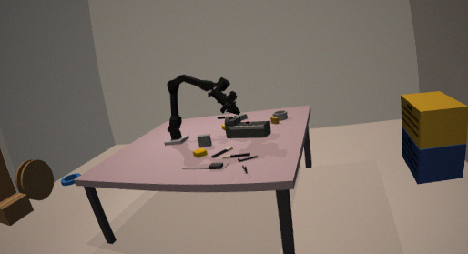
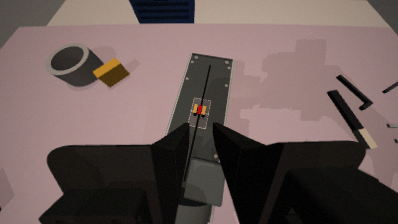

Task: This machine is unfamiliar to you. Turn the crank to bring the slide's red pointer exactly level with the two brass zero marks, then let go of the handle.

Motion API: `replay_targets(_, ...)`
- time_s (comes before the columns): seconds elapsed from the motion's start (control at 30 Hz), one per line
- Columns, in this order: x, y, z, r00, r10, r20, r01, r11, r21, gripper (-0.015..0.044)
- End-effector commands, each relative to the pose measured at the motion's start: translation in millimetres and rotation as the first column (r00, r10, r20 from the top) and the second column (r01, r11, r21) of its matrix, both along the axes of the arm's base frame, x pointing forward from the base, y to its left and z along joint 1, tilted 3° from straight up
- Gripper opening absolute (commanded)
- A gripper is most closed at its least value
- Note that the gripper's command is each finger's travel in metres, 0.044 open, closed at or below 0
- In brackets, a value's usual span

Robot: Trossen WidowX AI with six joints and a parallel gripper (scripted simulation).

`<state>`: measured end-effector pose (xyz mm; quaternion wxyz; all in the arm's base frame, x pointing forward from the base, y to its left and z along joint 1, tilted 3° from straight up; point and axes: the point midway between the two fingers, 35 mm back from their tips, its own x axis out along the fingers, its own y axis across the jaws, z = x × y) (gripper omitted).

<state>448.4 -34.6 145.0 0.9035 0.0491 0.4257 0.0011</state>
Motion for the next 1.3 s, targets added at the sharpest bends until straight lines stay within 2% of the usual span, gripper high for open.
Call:
replay_targets(0.0, 0.0, 0.1, 0.0, 1.0, 0.0, 0.0, 0.0, 1.0, 0.001, 0.0)
replay_targets(0.73, 0.0, 0.2, 0.0, 1.0, 0.001, 0.0, -0.001, 1.0, 0.001, 0.0)
replay_targets(1.27, 0.0, 0.2, 0.0, 1.0, 0.001, 0.0, -0.001, 1.0, 0.001, 0.042)
